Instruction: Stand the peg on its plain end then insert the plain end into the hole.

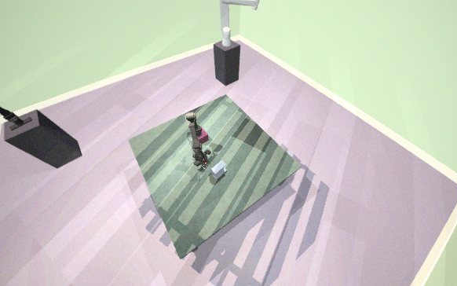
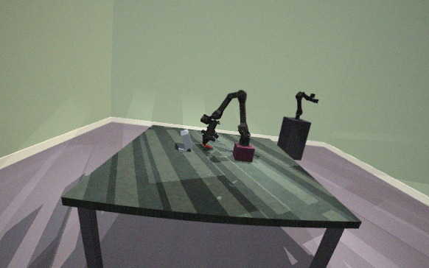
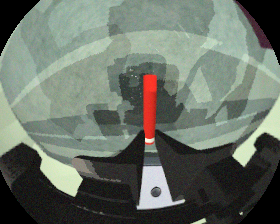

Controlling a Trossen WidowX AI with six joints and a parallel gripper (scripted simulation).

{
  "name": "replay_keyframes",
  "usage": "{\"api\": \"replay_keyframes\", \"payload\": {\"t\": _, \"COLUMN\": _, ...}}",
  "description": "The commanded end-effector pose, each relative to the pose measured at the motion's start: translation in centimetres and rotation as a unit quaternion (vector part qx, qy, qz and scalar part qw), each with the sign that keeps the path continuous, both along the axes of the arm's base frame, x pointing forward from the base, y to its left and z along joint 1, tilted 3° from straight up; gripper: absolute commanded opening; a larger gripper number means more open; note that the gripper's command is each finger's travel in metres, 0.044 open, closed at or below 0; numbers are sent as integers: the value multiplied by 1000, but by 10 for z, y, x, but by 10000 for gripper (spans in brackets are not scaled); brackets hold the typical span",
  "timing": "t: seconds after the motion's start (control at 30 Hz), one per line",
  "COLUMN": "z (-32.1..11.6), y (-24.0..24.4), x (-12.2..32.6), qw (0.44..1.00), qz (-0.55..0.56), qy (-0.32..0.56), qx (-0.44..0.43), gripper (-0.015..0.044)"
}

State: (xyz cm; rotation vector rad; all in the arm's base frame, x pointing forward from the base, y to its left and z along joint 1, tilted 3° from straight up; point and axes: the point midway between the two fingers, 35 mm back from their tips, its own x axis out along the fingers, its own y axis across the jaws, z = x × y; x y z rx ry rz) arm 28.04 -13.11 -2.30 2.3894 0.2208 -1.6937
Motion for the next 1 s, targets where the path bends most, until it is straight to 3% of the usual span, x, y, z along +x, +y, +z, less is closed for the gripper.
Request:
{"api": "replay_keyframes", "payload": {"t": 0.0, "z": 2, "y": 0, "x": -3, "qw": 1000, "qz": 3, "qy": -21, "qx": 5, "gripper": 50}}
{"api": "replay_keyframes", "payload": {"t": 0.97, "z": 12, "y": -4, "x": -20, "qw": 989, "qz": 13, "qy": -140, "qx": 35, "gripper": 50}}
